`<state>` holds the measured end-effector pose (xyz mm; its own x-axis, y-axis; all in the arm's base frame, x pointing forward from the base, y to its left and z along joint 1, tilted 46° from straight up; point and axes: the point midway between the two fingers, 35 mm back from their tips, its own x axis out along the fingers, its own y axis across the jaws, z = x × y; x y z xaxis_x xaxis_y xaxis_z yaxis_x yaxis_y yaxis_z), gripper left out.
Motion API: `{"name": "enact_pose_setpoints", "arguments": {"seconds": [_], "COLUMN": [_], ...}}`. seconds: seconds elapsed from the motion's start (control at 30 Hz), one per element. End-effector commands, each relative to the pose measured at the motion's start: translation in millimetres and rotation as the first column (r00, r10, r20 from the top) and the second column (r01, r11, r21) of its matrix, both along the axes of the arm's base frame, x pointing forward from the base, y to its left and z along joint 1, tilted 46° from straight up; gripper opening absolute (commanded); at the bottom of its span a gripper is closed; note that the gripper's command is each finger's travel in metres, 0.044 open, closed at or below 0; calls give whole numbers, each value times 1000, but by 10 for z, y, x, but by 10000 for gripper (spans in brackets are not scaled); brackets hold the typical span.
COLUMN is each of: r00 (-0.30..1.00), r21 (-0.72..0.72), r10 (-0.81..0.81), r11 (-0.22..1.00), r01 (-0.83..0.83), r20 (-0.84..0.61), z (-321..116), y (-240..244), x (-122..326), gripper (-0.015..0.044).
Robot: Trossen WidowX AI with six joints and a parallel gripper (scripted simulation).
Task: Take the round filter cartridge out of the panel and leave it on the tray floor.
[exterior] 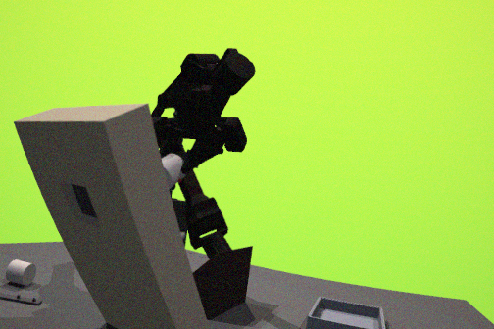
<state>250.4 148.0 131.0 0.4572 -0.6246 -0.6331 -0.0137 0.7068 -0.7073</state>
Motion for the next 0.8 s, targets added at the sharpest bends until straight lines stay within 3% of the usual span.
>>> {"name": "enact_pose_setpoints", "arguments": {"seconds": [0.0, 0.6, 0.77], "r00": [1000, 1000, 989], "r21": [5, 11, 13], "r10": [-3, -3, 88], "r11": [1000, 1000, 996], "r01": [3, 3, -87], "r20": [5, 8, -121], "z": [44, -652, -762], "y": [85, 613, 701], "x": [-42, 8, -145], "gripper": [0, 0, 0]}}
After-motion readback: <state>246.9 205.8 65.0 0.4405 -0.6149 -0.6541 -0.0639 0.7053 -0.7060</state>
